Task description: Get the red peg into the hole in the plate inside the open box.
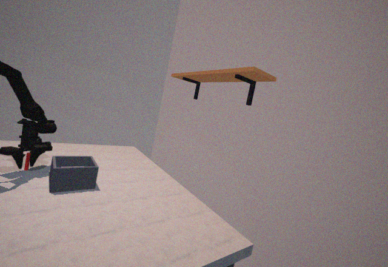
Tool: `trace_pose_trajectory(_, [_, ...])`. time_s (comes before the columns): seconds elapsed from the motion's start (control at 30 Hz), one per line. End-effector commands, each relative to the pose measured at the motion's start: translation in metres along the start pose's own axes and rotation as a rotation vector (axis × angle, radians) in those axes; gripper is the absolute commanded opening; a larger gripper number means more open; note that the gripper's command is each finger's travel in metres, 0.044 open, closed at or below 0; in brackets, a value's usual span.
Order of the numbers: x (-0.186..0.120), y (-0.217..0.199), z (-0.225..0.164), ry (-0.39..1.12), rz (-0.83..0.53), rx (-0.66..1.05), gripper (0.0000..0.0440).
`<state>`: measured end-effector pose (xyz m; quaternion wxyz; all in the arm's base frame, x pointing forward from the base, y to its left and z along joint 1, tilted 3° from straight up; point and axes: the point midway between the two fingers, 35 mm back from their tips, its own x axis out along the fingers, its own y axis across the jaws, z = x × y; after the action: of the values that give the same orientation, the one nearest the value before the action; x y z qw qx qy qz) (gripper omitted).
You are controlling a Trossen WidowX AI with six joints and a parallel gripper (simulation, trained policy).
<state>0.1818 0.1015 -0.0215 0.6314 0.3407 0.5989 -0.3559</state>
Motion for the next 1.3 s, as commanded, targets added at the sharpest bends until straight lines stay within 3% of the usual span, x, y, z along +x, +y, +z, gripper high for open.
trace_pose_trajectory(0.0, [0.001, 0.001, -0.001, 0.028, -0.008, 0.009, 0.0095])
trace_pose_trajectory(0.13, [-0.001, 0.004, -0.001, 0.053, -0.008, 0.007, 0.0])
trace_pose_trajectory(1.27, [-0.102, 0.042, 0.097, -0.276, 0.105, -0.145, 0.0])
